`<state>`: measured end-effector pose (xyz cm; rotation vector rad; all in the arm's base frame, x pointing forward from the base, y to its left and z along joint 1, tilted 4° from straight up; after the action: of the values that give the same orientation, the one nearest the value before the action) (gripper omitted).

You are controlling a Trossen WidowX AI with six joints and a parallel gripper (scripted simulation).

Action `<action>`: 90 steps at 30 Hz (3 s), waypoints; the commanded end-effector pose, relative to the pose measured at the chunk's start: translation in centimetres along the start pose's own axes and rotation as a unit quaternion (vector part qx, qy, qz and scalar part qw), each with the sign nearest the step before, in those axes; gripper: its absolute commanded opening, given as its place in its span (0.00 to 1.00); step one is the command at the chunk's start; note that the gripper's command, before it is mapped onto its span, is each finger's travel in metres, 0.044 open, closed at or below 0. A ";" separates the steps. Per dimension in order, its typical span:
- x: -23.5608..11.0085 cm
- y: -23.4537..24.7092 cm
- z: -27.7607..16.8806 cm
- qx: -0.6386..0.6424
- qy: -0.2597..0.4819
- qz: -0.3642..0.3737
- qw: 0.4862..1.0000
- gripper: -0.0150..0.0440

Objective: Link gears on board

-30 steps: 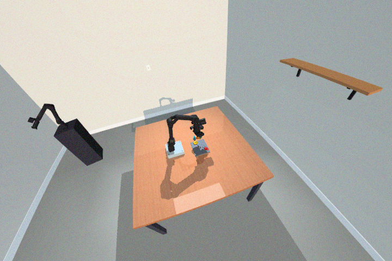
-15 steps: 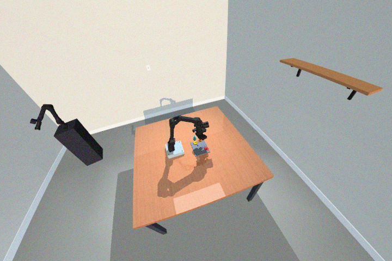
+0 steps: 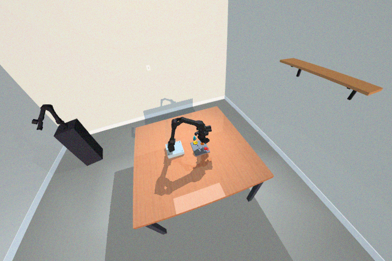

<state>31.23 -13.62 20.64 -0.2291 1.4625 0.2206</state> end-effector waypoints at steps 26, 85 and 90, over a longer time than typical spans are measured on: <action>0.2 -0.9 -0.2 -0.003 -0.005 -0.001 1.000 0.25; 4.3 -0.9 -0.2 0.093 -0.005 -0.001 0.996 0.25; 4.4 -0.9 -0.2 0.114 -0.005 -0.001 0.993 0.25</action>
<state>31.74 -14.50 16.30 -0.0590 1.4651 0.0644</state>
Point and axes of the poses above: the point midway between the two fingers, 35 mm back from their tips, its own x axis out along the fingers, its own y axis across the jaws, z = x × y, the point moved 10 cm from there along -x, back along the fingers, and after that the axes turned 8 degrees about -x, right-handed, at the moved point
